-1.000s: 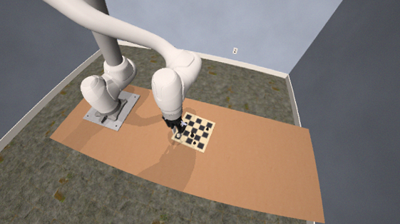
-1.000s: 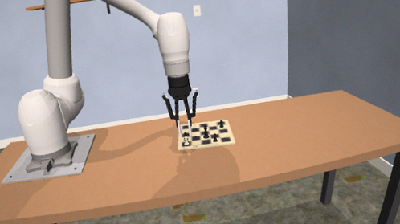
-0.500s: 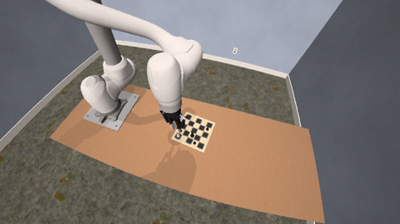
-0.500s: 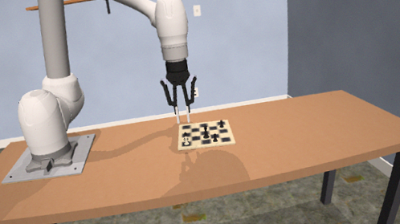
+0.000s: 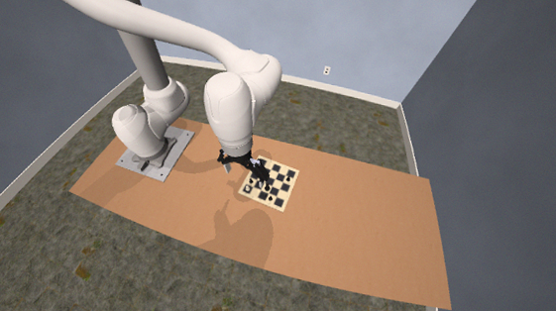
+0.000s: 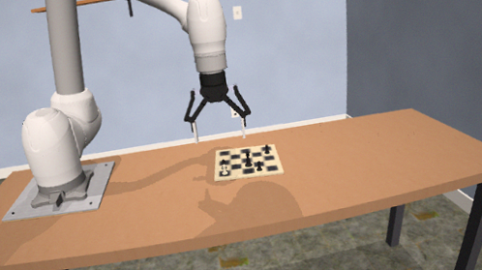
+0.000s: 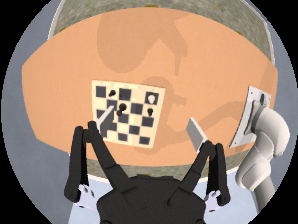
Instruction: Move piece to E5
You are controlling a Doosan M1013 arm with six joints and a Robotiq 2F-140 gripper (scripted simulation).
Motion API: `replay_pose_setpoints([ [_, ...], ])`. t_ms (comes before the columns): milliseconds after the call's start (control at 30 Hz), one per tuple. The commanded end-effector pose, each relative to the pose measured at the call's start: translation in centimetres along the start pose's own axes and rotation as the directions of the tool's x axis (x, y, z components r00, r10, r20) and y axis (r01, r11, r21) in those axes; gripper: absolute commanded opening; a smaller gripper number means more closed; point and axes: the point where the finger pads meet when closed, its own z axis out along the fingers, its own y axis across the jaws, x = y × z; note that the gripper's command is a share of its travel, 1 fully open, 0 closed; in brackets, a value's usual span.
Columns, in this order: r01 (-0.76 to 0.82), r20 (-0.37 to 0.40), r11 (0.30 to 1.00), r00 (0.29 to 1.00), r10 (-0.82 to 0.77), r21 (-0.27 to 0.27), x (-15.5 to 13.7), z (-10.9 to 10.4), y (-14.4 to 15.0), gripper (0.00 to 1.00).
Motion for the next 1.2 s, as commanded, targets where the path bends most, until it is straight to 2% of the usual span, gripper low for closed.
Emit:
replay_pose_setpoints([
  [0,0.000,0.000,1.000,1.000,0.000,0.000,0.0,0.0,0.0,1.00],
  [433,0.000,0.000,1.000,1.000,0.000,0.000,0.0,-0.4,0.0,1.00],
  [1167,0.000,0.000,1.000,1.000,0.000,0.000,0.0,-6.3,0.0,1.00],
])
